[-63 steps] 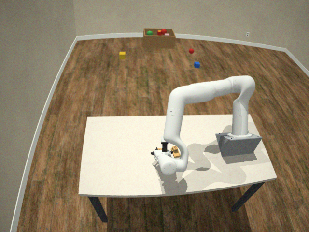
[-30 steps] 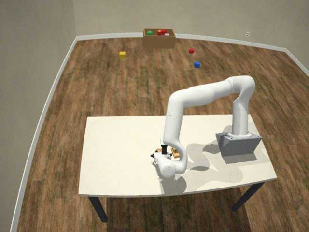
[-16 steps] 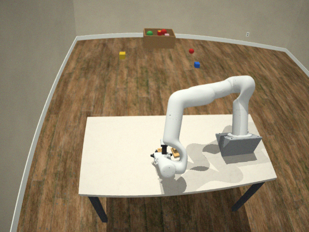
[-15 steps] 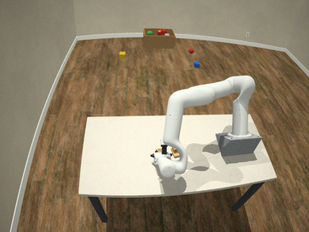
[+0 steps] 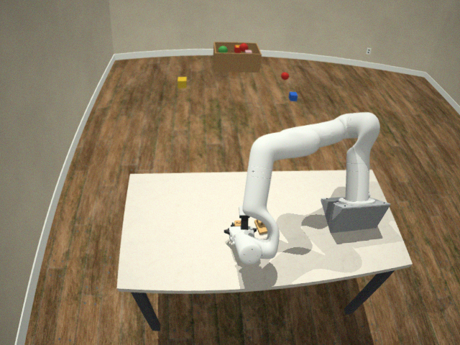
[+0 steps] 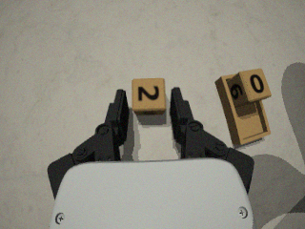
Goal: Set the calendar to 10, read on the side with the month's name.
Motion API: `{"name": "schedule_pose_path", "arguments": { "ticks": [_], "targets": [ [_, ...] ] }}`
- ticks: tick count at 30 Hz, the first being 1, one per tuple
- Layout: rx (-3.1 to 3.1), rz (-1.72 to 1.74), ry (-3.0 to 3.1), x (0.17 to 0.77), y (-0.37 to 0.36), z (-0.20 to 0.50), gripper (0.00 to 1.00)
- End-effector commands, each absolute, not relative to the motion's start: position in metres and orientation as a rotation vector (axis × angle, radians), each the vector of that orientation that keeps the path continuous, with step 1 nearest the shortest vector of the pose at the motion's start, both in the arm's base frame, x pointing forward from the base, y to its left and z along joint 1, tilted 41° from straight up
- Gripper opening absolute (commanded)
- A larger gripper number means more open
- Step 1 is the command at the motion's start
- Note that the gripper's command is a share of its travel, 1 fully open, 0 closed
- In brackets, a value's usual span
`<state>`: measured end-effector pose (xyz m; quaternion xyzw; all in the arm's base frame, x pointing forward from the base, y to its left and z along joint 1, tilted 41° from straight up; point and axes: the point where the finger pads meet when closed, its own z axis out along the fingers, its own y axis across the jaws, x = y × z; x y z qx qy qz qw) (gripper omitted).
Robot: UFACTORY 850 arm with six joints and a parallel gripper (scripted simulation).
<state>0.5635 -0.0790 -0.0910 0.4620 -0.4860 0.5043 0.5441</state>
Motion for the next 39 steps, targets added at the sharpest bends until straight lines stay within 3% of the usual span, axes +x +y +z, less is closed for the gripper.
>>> {"name": "schedule_pose_path", "arguments": {
  "ticks": [1,2,3,39],
  "targets": [
    [1.096,1.198,-1.154,0.5642,-0.0784,-0.0903,0.47],
    [1.096,1.198,-1.154,0.5642,-0.0784,-0.0903,0.47],
    [1.096,1.198,-1.154,0.5642,-0.0784,-0.0903,0.27],
    [1.096,1.198,-1.154,0.5643,-0.078,-0.0899,0.27]
  ]
}}
